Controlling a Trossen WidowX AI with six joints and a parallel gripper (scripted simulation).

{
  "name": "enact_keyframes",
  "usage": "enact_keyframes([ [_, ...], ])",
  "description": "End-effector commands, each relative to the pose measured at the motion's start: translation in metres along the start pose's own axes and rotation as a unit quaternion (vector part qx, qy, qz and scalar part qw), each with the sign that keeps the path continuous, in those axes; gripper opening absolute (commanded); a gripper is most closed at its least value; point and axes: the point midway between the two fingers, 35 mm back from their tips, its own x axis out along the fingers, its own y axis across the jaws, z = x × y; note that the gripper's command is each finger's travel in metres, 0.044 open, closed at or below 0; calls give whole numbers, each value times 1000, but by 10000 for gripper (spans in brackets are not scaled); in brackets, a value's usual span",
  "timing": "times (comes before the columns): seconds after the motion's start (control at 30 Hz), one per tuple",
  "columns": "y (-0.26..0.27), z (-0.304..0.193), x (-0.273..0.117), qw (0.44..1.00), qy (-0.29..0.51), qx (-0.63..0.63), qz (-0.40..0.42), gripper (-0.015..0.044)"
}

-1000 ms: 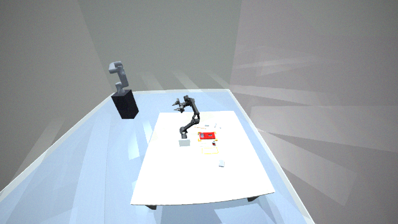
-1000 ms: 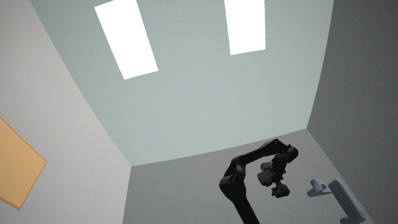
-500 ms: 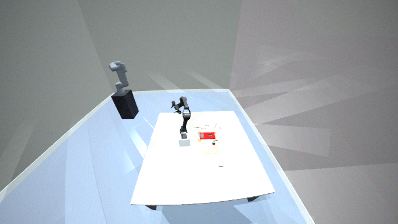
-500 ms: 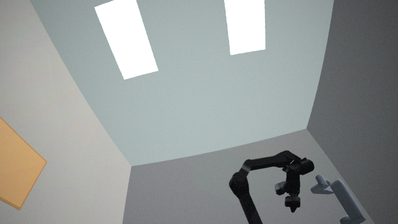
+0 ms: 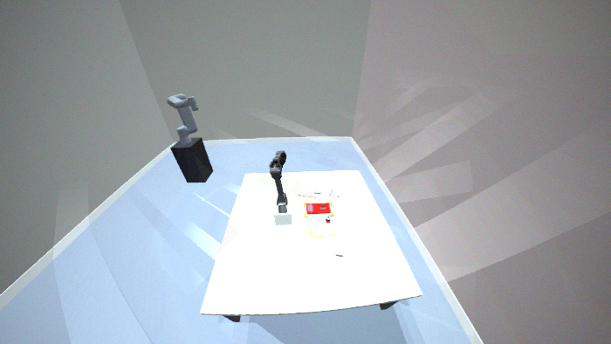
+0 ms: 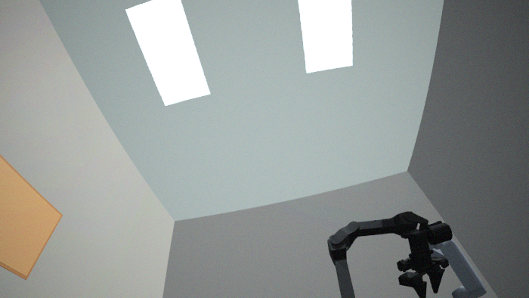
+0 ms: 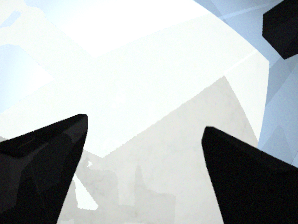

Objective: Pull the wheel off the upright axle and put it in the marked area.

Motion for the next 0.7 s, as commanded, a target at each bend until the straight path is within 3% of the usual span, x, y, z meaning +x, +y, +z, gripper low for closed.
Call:
enact_keyframes([
  [0.0, 8, -45, 5, 992, 62, 108, 21, 300],
  [0.3, 30, -129, 1, 935, 140, 326, 31, 300],
  [0.67, 89, -222, -33, 789, 208, 578, -1, 300],
])
